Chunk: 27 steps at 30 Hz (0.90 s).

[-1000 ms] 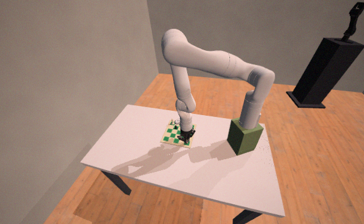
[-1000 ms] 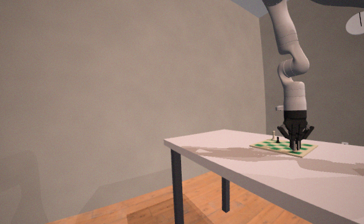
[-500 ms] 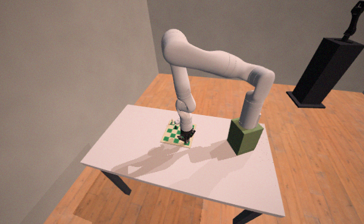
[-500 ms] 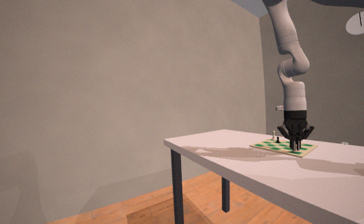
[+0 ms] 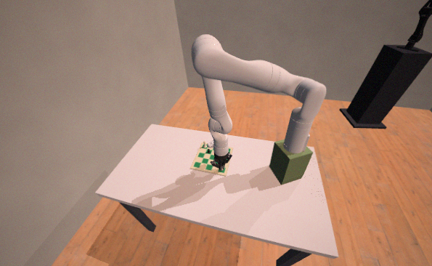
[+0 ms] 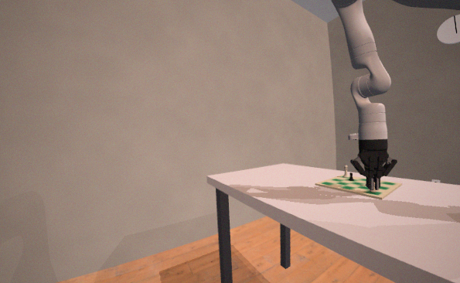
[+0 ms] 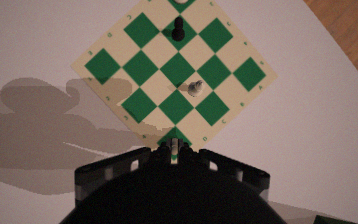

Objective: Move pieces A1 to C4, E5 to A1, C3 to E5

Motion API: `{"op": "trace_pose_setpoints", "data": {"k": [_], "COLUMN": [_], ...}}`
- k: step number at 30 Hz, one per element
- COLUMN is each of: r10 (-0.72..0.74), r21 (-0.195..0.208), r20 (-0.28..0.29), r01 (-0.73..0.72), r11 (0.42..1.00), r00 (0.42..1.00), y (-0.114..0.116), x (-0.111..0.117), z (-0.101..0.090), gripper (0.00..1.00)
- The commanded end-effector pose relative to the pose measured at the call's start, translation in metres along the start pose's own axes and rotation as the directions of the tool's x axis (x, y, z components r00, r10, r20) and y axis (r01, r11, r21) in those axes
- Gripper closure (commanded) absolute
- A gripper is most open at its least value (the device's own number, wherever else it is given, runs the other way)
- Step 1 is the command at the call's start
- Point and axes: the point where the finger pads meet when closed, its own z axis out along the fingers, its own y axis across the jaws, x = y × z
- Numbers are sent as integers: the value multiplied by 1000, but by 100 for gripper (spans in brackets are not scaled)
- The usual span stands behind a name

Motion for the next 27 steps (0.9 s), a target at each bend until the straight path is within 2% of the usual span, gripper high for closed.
{"op": "trace_pose_setpoints", "data": {"k": [1, 27], "r10": [0, -13], "r21": [1, 1], "r20": [0, 0], "r01": [0, 13], "r11": [1000, 1000], "r00": [1000, 1000], "y": [-1, -1], "x": [0, 0], "z": [0, 0], "gripper": [100, 100]}}
